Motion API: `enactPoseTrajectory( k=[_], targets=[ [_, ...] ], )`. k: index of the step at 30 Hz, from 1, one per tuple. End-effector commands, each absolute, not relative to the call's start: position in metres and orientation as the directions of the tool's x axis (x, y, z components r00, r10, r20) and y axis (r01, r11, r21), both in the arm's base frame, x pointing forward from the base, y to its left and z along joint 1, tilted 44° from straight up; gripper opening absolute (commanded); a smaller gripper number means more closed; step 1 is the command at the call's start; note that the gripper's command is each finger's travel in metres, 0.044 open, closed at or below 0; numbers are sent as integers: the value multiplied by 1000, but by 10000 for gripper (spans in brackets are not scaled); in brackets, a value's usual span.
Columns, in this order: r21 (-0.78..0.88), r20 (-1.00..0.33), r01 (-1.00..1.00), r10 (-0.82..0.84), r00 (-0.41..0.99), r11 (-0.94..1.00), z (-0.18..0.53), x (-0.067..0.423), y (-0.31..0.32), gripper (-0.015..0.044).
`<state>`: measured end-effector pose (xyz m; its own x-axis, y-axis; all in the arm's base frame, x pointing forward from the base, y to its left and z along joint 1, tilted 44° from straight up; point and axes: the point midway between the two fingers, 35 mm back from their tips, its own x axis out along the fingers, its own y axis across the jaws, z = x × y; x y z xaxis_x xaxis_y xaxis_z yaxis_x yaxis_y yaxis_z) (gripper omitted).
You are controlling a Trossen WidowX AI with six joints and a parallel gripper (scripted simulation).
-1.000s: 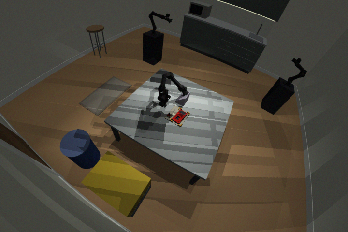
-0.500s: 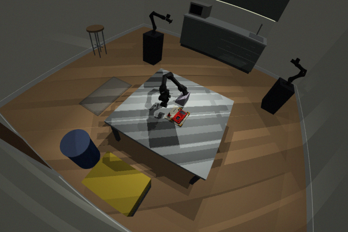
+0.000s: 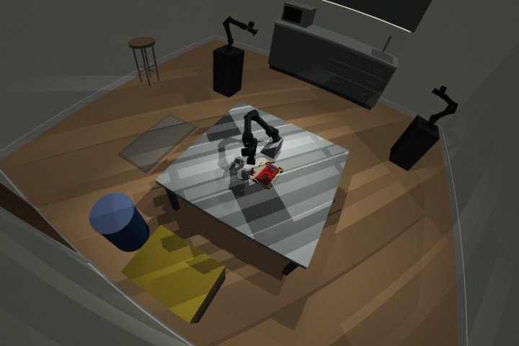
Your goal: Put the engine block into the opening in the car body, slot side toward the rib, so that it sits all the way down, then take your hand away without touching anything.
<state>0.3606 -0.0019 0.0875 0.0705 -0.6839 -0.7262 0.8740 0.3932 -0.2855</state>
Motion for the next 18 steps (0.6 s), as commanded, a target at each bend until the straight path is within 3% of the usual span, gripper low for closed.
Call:
enactPoseTrajectory(
  k=[1, 18],
  targets=[
    [-342, -723, 831, -687, 65, 438, 74, 359, 5, 0],
    [-526, -726, 588, -685, 65, 614, 24, 360, 30, 0]
  ],
)
